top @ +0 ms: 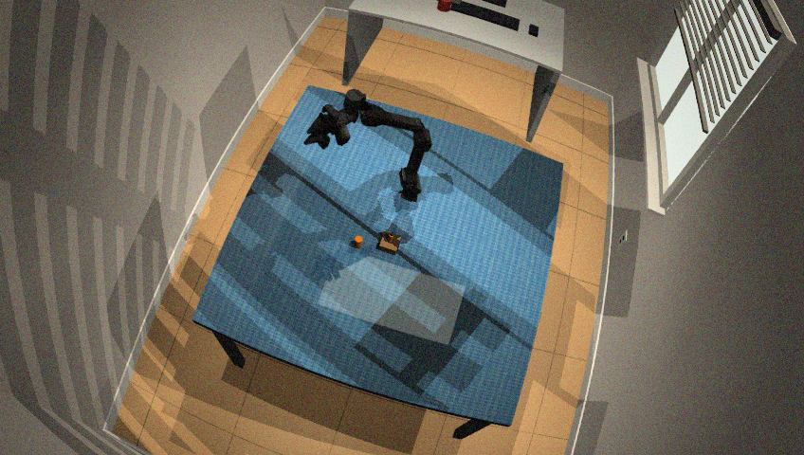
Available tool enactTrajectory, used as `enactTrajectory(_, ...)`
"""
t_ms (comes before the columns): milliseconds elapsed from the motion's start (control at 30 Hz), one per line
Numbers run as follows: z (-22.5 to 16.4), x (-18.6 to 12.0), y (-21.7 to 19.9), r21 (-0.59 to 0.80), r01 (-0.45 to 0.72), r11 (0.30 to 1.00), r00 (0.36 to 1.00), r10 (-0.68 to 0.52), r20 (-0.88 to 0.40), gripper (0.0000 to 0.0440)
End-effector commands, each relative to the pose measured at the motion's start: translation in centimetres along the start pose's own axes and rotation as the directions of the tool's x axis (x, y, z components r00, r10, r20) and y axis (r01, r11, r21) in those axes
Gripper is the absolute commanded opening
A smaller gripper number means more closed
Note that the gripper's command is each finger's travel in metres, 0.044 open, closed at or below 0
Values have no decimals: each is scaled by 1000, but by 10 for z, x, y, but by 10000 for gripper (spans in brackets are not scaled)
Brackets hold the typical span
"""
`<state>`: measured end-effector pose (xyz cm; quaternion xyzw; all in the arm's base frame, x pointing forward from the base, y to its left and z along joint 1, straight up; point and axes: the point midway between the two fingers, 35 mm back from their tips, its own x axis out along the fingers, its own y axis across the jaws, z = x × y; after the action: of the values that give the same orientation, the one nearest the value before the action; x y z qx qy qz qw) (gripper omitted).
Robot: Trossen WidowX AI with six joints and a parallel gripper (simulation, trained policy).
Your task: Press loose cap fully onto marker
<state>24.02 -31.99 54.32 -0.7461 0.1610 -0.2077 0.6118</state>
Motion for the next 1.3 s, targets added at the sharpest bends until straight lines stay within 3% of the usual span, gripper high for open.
enactTrajectory(0,10,3,9,10,-39,999,999,38,22,293)
enactTrajectory(633,58,14,58,51,-239,970,962,229,148,313)
enactTrajectory(1267,103,16,110,48,-443,895,869,416,269,315)
